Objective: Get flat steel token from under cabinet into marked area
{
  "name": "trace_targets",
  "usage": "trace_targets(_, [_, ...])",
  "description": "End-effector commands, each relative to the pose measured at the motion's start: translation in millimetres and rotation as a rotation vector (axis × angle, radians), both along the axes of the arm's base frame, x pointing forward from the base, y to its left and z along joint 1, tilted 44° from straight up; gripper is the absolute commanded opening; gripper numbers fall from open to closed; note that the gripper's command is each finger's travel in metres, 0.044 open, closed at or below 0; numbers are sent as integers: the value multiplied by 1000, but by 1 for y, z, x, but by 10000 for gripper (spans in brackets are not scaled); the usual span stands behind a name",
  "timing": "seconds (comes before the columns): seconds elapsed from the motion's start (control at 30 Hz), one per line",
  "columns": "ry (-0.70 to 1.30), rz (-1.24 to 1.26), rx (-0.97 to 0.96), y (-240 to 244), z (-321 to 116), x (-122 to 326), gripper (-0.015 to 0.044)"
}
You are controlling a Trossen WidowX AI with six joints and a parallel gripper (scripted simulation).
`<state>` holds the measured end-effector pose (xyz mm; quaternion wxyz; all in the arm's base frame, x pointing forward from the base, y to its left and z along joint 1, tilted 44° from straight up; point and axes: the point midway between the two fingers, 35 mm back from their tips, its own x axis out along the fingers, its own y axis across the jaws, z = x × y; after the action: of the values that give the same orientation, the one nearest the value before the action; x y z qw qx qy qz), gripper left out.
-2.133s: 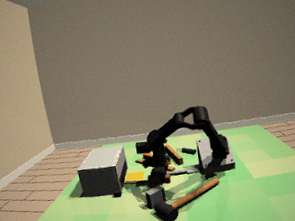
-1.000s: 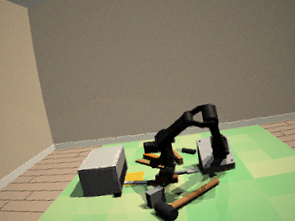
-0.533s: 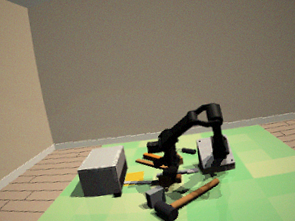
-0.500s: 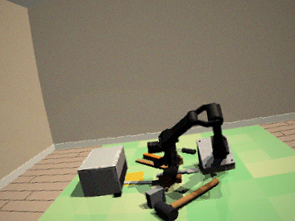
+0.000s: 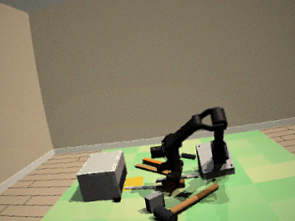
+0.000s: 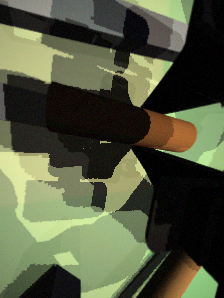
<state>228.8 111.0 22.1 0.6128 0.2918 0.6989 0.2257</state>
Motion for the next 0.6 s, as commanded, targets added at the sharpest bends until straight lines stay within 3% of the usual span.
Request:
trace_targets(0.0, [7, -5, 2, 1, 0, -6, 0])
trace_targets(0.57, [10, -9, 1, 4, 8, -10, 0])
